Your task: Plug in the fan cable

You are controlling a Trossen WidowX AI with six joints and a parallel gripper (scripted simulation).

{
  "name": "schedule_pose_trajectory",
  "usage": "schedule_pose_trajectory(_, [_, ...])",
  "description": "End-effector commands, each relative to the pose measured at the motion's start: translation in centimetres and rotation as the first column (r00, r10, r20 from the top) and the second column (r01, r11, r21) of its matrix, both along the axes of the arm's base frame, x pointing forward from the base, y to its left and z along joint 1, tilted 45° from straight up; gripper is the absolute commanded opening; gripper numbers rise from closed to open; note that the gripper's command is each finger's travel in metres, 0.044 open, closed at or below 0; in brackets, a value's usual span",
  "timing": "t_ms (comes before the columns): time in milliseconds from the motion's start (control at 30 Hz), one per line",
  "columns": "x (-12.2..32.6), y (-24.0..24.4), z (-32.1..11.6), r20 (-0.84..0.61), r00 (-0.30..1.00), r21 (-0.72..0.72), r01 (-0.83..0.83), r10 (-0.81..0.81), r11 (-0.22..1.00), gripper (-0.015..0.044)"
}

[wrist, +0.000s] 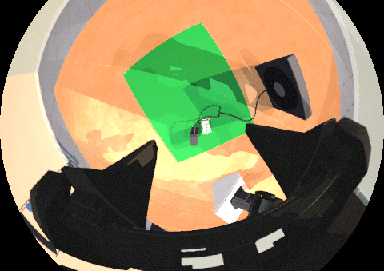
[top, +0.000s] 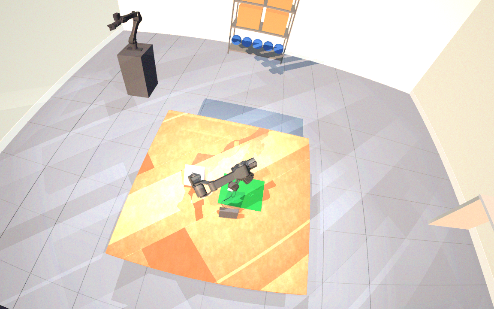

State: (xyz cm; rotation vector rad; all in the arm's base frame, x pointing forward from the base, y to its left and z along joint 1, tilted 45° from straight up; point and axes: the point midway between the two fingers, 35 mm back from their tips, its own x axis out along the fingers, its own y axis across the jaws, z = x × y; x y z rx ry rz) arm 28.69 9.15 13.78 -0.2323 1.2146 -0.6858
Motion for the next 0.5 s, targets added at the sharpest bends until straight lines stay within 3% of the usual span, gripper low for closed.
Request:
schedule_pose_trajectory(0, [-4.6, 3.1, -4.3, 0.068, 0.973, -0.06, 0.223, -0.219, 0.973, 0.044])
schedule_pose_trajectory(467, [-5.0, 2.6, -5.8, 0.09, 0.964, -0.07, 0.256, -0.249, 0.964, 0.044])
